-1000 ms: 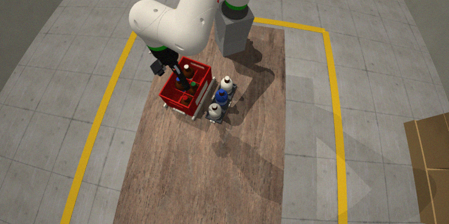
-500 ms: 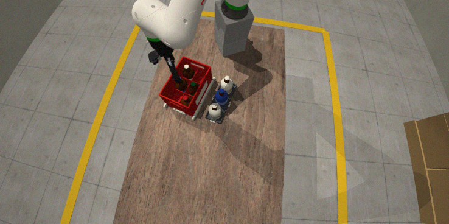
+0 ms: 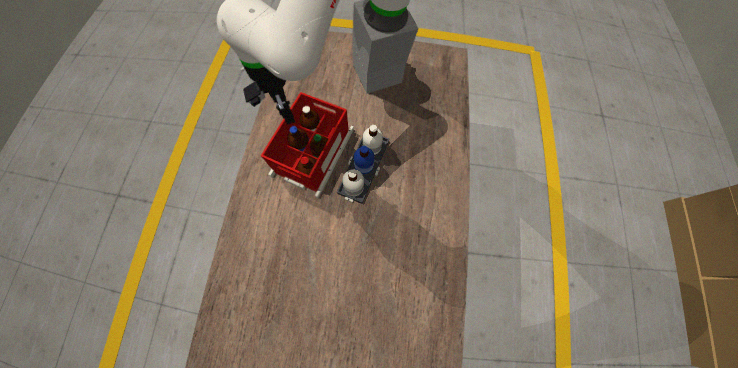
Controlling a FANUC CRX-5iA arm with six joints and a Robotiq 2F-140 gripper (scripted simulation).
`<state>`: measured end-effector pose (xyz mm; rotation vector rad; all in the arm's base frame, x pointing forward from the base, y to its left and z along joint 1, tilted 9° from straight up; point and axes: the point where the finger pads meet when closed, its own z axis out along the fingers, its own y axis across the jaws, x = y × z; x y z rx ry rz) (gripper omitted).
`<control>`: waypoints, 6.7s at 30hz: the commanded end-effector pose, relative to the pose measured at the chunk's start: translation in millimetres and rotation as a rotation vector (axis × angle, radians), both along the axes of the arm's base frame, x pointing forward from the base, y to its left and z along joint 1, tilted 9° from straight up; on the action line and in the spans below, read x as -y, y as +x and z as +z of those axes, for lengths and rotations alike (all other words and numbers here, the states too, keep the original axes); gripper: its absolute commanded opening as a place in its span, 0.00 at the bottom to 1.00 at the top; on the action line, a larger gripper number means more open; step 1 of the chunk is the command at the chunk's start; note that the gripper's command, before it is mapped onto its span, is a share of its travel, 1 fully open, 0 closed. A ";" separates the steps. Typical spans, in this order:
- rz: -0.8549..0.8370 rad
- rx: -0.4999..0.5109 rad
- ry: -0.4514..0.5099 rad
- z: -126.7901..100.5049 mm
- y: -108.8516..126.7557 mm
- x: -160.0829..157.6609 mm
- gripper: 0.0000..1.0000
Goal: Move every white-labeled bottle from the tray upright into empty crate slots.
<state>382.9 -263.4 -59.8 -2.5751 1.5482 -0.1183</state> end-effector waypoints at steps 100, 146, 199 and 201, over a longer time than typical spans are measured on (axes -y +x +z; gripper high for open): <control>0.022 0.003 -0.004 31.0 130.7 -222.1 0.44; 0.022 0.003 -0.004 -11.0 136.9 -225.2 0.44; 0.022 0.003 -0.004 -11.0 137.7 -225.1 0.44; 0.022 0.003 -0.004 -11.0 137.7 -225.1 0.44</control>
